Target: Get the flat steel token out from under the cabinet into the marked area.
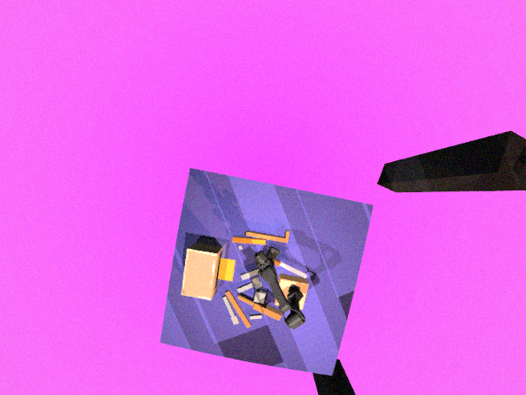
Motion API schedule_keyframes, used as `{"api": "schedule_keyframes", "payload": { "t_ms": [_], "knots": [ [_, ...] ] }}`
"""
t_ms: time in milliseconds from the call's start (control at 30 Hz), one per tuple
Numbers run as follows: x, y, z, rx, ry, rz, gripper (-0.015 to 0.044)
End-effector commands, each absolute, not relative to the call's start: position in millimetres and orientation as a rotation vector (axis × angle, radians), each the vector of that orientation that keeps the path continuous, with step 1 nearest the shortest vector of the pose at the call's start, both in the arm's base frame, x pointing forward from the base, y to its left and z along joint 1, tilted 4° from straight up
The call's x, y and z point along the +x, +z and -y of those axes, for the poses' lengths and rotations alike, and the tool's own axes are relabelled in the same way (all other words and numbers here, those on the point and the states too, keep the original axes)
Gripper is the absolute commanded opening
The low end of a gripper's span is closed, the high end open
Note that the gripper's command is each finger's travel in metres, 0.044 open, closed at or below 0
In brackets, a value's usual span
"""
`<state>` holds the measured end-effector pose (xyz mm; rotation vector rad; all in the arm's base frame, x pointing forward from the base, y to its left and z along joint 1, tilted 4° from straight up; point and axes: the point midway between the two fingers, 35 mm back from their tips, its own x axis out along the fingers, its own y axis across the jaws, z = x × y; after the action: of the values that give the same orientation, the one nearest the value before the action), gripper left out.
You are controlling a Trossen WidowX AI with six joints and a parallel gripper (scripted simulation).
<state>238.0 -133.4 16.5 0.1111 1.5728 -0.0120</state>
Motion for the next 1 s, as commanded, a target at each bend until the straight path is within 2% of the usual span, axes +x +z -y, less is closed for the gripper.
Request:
{"api": "schedule_keyframes", "payload": {
  "t_ms": [0, 967],
  "knots": [
    [242, 30, 136, 0.101, -0.022, -1.556, 0.0],
    [250, 86, 142, 0.101, -0.022, -1.556, 0.0]
  ]
}}
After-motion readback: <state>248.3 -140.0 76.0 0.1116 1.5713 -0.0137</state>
